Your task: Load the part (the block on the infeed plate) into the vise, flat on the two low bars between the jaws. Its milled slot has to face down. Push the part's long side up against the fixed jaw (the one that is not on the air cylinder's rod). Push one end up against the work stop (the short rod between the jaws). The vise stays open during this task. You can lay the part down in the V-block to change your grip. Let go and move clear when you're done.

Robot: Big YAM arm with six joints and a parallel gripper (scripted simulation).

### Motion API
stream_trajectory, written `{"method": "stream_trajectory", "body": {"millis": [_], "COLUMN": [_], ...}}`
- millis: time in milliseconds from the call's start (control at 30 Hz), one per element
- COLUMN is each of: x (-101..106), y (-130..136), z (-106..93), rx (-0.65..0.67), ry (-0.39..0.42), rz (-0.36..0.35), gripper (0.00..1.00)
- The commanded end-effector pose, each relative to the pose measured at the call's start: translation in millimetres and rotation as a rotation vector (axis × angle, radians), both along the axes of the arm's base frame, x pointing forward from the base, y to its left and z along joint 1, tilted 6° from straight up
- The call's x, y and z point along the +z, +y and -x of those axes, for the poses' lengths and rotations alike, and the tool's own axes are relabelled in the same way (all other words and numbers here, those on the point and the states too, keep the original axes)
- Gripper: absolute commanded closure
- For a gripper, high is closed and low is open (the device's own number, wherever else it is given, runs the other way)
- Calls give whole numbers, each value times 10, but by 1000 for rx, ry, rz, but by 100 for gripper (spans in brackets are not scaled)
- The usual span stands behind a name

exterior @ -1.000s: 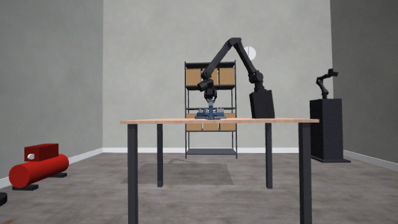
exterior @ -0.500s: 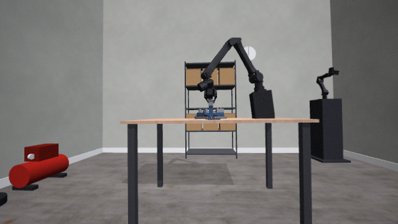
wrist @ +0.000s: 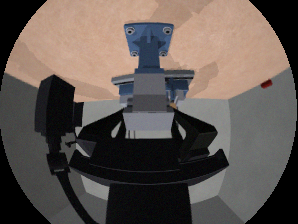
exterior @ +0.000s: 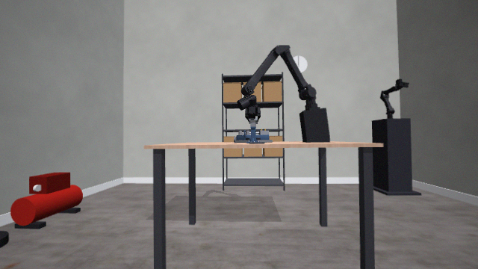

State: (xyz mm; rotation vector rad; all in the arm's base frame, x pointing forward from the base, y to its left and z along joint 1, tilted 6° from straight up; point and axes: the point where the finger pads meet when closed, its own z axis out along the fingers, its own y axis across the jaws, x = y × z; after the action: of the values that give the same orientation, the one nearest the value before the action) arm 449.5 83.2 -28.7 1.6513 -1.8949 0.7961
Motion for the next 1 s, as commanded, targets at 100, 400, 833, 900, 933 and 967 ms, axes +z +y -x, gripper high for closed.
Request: {"method": "stream_trajectory", "body": {"millis": [100,400,833,900,933,967], "x": [45,45,44,44,44,44], "y": [-12,-12,-9,-9,-9,-9], "z": [-120,-120,-119,-119,-119,-119], "rx": [-1,-1,-1,-1,-1,-1], "ry": [-19,-19,-19,-19,-19,-19], "rz": [-4,-4,-5,-5,-5,-5], "gripper": [100,100,19,19,19,19]}}
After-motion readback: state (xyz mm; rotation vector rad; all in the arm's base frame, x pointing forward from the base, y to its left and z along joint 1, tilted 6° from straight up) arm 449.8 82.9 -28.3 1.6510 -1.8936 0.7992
